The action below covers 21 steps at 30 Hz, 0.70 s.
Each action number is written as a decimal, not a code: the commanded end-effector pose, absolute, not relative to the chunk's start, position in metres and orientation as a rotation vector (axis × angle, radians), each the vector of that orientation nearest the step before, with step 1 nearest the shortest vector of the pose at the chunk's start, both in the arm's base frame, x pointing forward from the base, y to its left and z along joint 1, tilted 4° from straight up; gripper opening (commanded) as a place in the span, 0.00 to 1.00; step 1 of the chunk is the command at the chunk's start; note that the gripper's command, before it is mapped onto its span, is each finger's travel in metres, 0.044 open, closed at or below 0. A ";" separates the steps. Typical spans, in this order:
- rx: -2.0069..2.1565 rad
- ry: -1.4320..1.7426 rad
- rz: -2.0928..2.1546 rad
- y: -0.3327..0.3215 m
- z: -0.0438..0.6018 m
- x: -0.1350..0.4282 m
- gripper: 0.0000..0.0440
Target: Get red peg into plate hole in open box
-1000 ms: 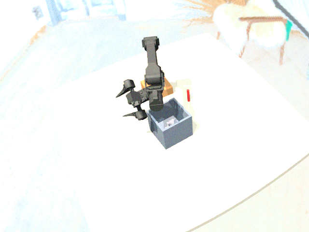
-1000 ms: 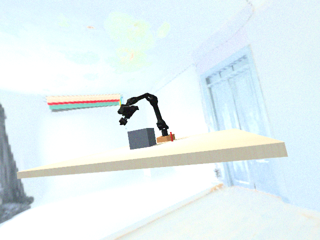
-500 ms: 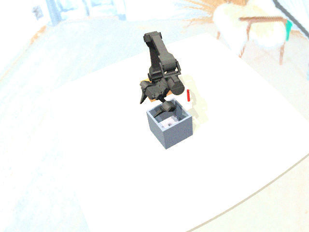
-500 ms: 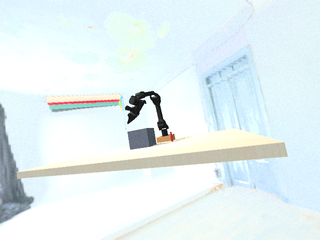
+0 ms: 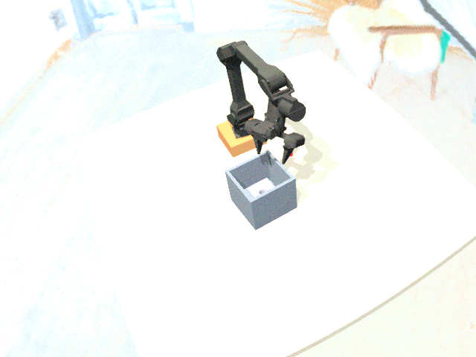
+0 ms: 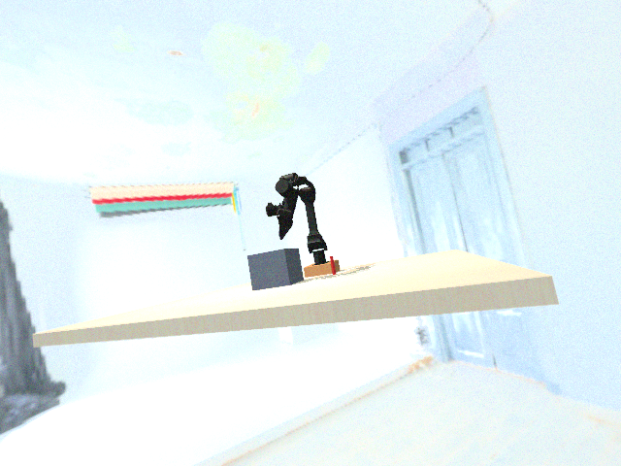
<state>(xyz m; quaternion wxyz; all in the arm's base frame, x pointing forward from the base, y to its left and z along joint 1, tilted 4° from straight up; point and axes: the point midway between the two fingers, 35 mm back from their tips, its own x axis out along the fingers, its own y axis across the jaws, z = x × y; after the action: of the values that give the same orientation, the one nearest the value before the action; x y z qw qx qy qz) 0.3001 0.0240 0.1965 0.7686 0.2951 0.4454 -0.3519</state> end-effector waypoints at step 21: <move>0.883 1.438 -0.782 0.117 0.137 0.169 1.00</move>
<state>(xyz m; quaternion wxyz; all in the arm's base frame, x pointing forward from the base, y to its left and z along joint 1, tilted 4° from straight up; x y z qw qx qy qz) 0.1822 0.1143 0.1446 0.6176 0.3807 0.6069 -0.3244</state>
